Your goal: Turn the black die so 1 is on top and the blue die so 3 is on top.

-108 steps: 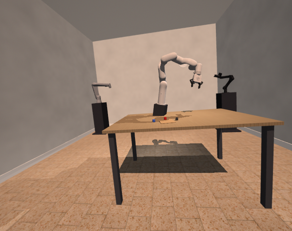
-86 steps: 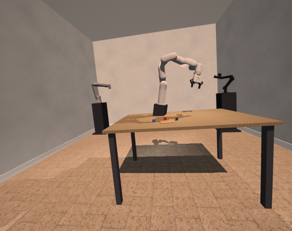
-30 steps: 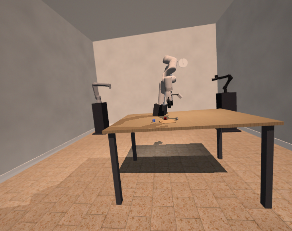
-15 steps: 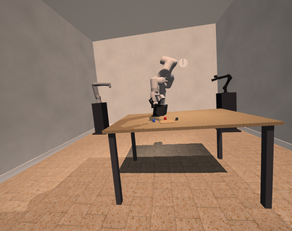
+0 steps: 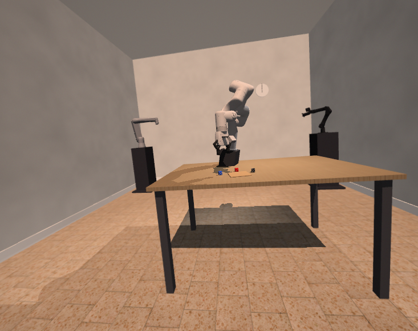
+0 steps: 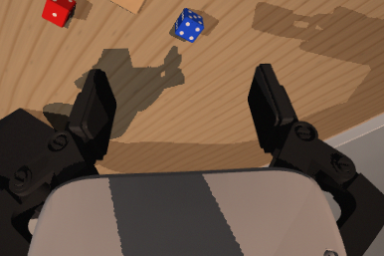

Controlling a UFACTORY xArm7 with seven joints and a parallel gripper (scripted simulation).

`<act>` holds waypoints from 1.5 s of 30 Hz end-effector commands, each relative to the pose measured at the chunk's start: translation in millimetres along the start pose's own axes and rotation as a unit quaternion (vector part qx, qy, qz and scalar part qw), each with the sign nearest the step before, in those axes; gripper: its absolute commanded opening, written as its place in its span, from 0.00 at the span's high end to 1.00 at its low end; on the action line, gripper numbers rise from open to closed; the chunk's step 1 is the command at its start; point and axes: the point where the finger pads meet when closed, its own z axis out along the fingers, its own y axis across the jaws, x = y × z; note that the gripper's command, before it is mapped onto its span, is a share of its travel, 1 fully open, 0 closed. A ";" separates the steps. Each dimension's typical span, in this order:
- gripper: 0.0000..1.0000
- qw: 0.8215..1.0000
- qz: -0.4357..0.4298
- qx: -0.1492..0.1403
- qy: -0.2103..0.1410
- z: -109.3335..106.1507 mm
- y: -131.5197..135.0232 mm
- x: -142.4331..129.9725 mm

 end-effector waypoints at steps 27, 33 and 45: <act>0.00 1.000 0.000 -0.002 0.001 102.8 2.6 2.5; 0.00 1.000 0.000 -0.002 0.001 103.4 2.6 2.5; 0.00 1.000 0.000 -0.002 0.001 103.4 2.6 2.5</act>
